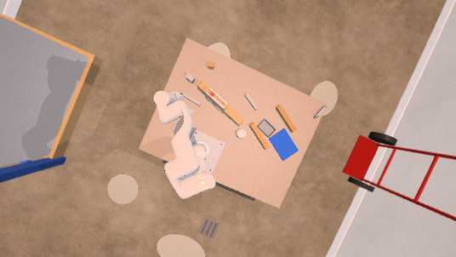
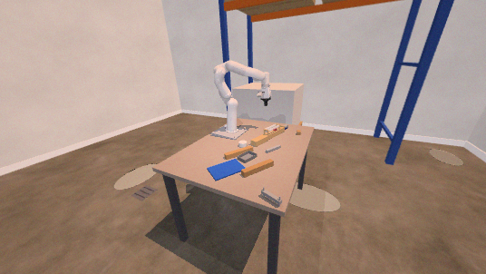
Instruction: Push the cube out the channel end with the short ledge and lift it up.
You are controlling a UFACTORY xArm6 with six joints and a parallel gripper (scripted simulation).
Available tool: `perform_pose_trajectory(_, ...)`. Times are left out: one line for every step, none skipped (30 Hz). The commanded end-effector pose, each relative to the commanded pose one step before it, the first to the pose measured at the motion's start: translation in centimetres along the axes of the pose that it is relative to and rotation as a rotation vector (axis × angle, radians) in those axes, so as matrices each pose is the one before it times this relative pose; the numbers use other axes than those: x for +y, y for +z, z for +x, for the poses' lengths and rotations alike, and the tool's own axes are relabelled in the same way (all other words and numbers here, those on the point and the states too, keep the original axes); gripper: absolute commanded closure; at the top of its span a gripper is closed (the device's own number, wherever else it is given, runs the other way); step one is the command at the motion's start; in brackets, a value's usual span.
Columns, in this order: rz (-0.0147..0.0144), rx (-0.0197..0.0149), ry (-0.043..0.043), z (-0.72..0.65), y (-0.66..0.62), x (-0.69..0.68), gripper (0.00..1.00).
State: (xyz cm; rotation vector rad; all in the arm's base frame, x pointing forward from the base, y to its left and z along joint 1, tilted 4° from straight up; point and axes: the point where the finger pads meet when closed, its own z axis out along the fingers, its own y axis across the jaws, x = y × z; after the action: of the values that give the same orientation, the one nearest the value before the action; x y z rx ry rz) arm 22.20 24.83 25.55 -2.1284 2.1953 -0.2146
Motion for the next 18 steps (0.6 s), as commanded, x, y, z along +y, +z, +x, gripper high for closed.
perform_pose_trajectory(-0.04508, -0.02803, -0.01456, -1.074, 4.449, -1.807, 1.0)
perform_pose_trajectory(-0.01387, -0.01328, 0.00166, 0.142, 1.883, -0.797, 1.0)
perform_pose_trajectory(-0.01024, -0.01154, 0.0034, 0.265, 1.595, -0.692, 1.0)
perform_pose_trajectory(0.0, 0.0, 0.0, 0.0, 0.0, 0.0, 1.0)
perform_pose_trajectory(-0.00711, -0.00932, 0.00403, 0.311, 1.276, -0.561, 1.0)
perform_pose_trajectory(-0.00463, -0.00693, 0.00375, 0.291, 0.948, -0.42, 1.0)
perform_pose_trajectory(-0.00277, -0.00461, 0.00288, 0.224, 0.635, -0.282, 1.0)
perform_pose_trajectory(-0.00144, -0.00259, 0.00176, 0.137, 0.359, -0.16, 1.0)
perform_pose_trajectory(-0.00056, -0.00104, 0.00074, 0.058, 0.145, -0.065, 1.0)
perform_pose_trajectory(-0.00009, -0.00016, 0.00012, 0.009, 0.022, -0.01, 1.0)
perform_pose_trajectory(0.0, 0.0, 0.0, 0.0, 0.0, 0.0, 1.0)
perform_pose_trajectory(0.0, 0.0, 0.0, 0.0, 0.0, 0.0, 1.0)
perform_pose_trajectory(0.0, 0.0, 0.0, 0.0, 0.0, 0.0, 1.0)
perform_pose_trajectory(0.0, 0.0, 0.0, 0.0, 0.0, 0.0, 1.0)
perform_pose_trajectory(0.0, 0.0, 0.0, 0.0, 0.0, 0.0, 1.0)
perform_pose_trajectory(0.0, 0.0, 0.0, 0.0, 0.0, 0.0, 1.0)
perform_pose_trajectory(0.0, 0.0, 0.0, 0.0, 0.0, 0.0, 1.0)
perform_pose_trajectory(0.0, 0.0, 0.0, 0.0, 0.0, 0.0, 1.0)
